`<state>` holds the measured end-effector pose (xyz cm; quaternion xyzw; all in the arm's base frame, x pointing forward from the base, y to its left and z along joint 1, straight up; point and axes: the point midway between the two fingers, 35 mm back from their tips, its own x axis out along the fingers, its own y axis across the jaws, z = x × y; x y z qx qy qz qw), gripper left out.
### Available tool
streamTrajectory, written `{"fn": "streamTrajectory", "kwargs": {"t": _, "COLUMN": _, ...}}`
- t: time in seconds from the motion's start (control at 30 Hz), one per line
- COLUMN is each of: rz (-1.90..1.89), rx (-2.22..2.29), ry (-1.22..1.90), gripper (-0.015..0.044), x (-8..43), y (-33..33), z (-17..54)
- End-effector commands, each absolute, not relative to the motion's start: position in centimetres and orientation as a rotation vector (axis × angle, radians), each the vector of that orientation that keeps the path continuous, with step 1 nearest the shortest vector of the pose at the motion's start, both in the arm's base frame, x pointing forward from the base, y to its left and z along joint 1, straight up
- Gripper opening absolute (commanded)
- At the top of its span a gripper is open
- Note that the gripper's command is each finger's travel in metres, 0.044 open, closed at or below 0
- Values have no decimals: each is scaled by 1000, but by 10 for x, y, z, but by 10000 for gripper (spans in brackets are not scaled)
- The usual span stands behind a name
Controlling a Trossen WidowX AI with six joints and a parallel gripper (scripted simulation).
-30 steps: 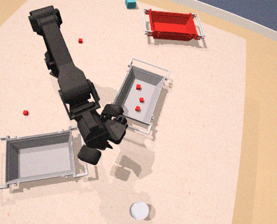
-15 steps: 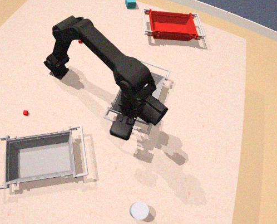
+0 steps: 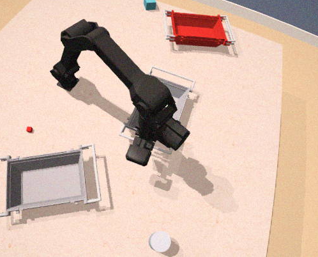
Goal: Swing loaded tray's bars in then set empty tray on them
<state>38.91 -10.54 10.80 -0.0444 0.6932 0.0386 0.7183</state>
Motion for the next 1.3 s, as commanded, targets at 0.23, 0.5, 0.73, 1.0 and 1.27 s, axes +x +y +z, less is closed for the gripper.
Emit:
{"fn": "streamTrajectory", "kwargs": {"t": 0.23, "rz": 80, "rx": -96, "ry": 1541, "gripper": 84, "x": 387, "y": -105, "z": 80}}
{"fn": "streamTrajectory", "kwargs": {"t": 0.5, "rz": 81, "rx": -95, "ry": 1541, "gripper": 84, "x": 385, "y": -91, "z": 105}}
{"fn": "streamTrajectory", "kwargs": {"t": 0.73, "rz": 82, "rx": -94, "ry": 1541, "gripper": 84, "x": 382, "y": -73, "z": 114}}
{"fn": "streamTrajectory", "kwargs": {"t": 1.0, "rz": 84, "rx": -92, "ry": 1541, "gripper": 84, "x": 379, "y": -43, "z": 107}}
{"fn": "streamTrajectory", "kwargs": {"t": 1.27, "rz": 85, "rx": -92, "ry": 1541, "gripper": 84, "x": 379, "y": -31, "z": 98}}
